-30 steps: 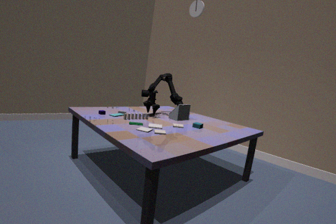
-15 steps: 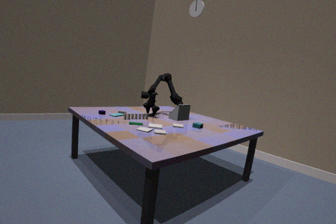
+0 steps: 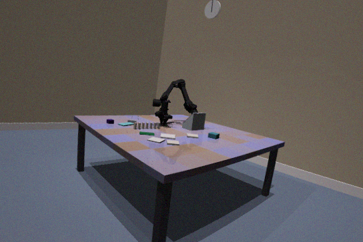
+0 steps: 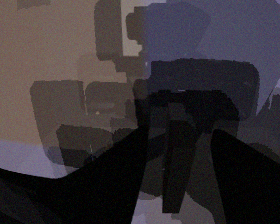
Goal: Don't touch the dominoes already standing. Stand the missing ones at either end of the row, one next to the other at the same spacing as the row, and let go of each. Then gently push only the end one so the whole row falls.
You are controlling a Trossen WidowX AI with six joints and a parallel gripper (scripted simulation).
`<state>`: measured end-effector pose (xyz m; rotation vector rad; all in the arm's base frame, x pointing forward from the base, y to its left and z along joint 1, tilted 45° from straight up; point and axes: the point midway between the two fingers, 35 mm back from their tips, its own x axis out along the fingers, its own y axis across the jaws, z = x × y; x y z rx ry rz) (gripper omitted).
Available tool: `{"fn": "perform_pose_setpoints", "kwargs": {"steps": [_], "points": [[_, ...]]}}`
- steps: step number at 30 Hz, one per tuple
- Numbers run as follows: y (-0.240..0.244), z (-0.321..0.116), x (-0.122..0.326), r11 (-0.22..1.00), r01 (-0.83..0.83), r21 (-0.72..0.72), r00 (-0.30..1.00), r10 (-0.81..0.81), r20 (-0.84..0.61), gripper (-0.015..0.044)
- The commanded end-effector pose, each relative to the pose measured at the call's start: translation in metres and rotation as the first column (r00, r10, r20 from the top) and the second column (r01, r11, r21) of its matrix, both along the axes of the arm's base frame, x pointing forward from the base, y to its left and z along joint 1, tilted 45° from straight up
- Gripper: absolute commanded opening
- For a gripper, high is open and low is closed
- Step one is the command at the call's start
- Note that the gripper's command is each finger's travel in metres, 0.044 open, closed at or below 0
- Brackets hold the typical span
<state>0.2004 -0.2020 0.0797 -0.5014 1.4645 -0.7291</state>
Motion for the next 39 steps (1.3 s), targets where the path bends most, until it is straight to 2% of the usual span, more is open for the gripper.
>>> {"fn": "perform_pose_setpoints", "kwargs": {"steps": [1, 3, 12, 25, 35, 39], "points": [[0.000, -0.001, 0.000, 1.000, -0.004, 0.003, 1.000, 0.004, -0.001, 0.0072], [0.000, -0.001, 0.000, 1.000, -0.004, 0.003, 1.000, 0.004, -0.001, 0.0030], [0.002, 0.001, 0.000, 1.000, -0.004, 0.003, 1.000, 0.004, -0.001, 0.0030], [0.103, 0.109, 0.012, 1.000, -0.004, 0.011, 1.000, 0.004, -0.002, 0.0030], [0.105, 0.113, 0.011, 1.000, -0.001, 0.011, 1.000, 0.001, 0.000, 0.0030], [0.088, 0.131, -0.022, 0.999, 0.048, 0.008, 0.998, -0.048, 0.048, 0.0030]]}}
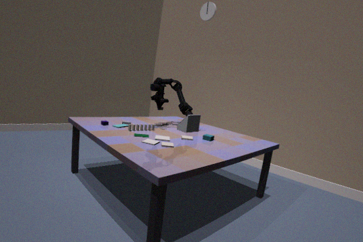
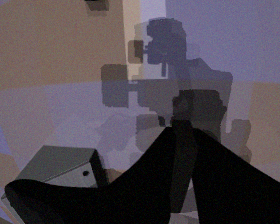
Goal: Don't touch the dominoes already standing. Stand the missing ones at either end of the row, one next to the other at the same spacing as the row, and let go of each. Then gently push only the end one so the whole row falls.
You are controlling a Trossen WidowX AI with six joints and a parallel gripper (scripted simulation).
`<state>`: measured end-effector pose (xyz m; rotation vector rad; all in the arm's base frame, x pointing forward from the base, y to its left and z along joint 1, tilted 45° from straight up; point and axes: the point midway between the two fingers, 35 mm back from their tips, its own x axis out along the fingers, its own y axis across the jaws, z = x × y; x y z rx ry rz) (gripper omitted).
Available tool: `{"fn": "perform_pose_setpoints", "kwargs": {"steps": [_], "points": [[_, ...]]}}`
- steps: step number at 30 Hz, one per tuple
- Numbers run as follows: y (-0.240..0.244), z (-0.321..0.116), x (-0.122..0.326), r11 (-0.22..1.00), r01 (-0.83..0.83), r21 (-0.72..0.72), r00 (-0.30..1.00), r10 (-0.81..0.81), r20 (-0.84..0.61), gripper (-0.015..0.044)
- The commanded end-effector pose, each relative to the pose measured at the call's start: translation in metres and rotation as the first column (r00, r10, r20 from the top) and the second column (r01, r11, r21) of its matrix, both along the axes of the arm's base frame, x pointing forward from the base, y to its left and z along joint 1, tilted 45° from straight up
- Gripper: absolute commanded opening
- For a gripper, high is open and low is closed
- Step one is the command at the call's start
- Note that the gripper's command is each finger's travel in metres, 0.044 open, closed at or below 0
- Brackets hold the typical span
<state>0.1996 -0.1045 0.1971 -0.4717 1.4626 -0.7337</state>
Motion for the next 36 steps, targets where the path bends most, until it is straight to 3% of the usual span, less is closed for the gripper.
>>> {"fn": "perform_pose_setpoints", "kwargs": {"steps": [1, 8, 21, 36], "points": [[-0.012, 0.016, -0.026, 0.999, 0.039, -0.009, 0.998, -0.038, 0.042, 0.0030], [-0.013, 0.012, -0.029, 0.998, 0.056, 0.021, 0.996, -0.057, 0.063, 0.0030], [-0.019, -0.025, -0.025, 0.961, 0.111, 0.252, 0.954, -0.174, 0.243, 0.0030], [-0.031, -0.045, -0.012, 0.907, 0.050, 0.418, 0.839, -0.266, 0.476, 0.0030]]}}
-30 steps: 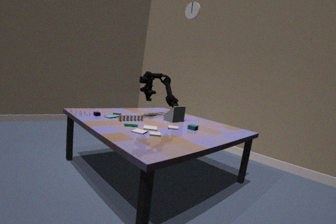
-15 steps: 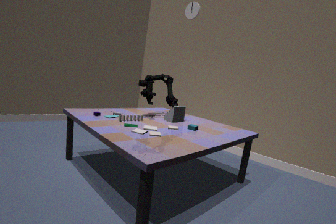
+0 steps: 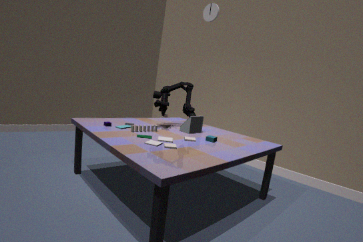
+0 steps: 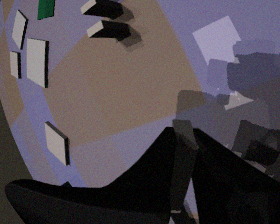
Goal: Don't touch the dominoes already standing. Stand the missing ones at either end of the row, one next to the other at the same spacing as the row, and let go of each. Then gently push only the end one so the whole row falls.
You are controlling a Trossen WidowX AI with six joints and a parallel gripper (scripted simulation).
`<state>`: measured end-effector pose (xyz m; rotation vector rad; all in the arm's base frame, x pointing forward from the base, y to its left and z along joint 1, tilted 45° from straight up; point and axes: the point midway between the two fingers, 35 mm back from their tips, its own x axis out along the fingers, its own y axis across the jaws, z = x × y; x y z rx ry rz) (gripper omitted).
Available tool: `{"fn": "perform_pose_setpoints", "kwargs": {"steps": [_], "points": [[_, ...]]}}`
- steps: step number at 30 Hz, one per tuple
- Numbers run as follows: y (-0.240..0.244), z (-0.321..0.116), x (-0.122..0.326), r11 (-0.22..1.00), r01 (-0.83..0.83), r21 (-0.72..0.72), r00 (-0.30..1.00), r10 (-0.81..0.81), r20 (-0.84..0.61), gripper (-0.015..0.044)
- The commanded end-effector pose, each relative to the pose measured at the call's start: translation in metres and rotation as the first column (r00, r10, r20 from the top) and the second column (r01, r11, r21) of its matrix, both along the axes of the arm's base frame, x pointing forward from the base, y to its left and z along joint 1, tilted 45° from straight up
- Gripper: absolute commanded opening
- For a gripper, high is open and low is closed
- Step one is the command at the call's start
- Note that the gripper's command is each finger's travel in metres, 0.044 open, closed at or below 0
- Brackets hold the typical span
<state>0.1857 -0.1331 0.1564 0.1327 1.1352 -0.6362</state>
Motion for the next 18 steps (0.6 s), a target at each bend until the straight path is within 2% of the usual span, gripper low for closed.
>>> {"fn": "perform_pose_setpoints", "kwargs": {"steps": [1, 9, 18], "points": [[-0.003, -0.005, 0.003, 1.000, -0.004, 0.026, 0.997, 0.002, 0.076, 0.0030], [-0.013, -0.006, 0.010, 0.999, -0.026, 0.042, 0.971, 0.015, 0.239, 0.0030], [-0.025, -0.001, 0.014, 0.997, -0.073, -0.004, 0.915, 0.068, 0.398, 0.0030]]}}
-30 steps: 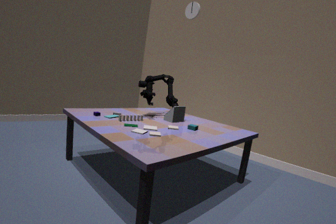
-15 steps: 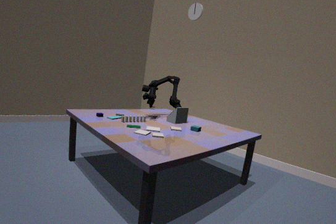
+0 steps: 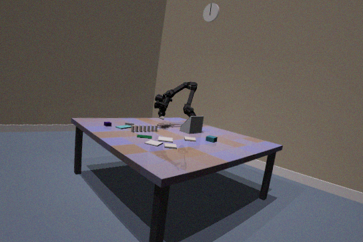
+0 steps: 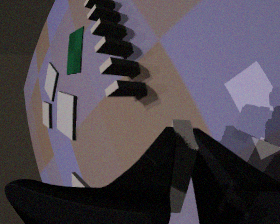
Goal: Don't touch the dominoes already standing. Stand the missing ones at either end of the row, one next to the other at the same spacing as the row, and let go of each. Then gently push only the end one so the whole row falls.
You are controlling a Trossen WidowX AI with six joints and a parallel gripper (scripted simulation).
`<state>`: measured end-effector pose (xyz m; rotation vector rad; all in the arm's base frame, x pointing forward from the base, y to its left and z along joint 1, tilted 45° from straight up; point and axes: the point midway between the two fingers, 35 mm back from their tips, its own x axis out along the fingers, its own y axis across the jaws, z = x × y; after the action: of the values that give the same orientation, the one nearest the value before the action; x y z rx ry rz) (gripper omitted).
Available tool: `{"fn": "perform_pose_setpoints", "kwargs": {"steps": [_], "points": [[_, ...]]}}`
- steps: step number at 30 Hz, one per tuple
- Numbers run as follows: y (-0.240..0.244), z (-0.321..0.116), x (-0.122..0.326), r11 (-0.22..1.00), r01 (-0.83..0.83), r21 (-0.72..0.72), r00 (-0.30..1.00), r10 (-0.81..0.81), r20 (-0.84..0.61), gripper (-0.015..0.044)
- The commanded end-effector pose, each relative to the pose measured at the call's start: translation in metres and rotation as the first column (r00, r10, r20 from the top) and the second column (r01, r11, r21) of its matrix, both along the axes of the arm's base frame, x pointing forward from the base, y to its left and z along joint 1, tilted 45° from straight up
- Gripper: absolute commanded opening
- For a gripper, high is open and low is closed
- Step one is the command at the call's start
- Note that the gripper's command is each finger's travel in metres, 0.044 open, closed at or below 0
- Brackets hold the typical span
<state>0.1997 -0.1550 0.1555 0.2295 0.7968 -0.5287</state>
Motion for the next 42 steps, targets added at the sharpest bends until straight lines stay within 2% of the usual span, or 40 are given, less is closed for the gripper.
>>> {"fn": "perform_pose_setpoints", "kwargs": {"steps": [1, 12, 22, 32, 42], "points": [[-0.004, 0.001, 0.000, 0.999, -0.024, -0.024, 0.997, 0.025, 0.068, 0.0030], [-0.016, 0.014, -0.002, 0.989, -0.064, -0.133, 0.962, 0.097, 0.256, 0.0030], [-0.022, 0.028, -0.011, 0.955, -0.090, -0.283, 0.909, 0.195, 0.369, 0.0030], [-0.020, 0.039, -0.024, 0.891, -0.104, -0.443, 0.857, 0.306, 0.414, 0.0030], [-0.012, 0.046, -0.039, 0.770, -0.123, -0.626, 0.816, 0.438, 0.378, 0.0030]]}}
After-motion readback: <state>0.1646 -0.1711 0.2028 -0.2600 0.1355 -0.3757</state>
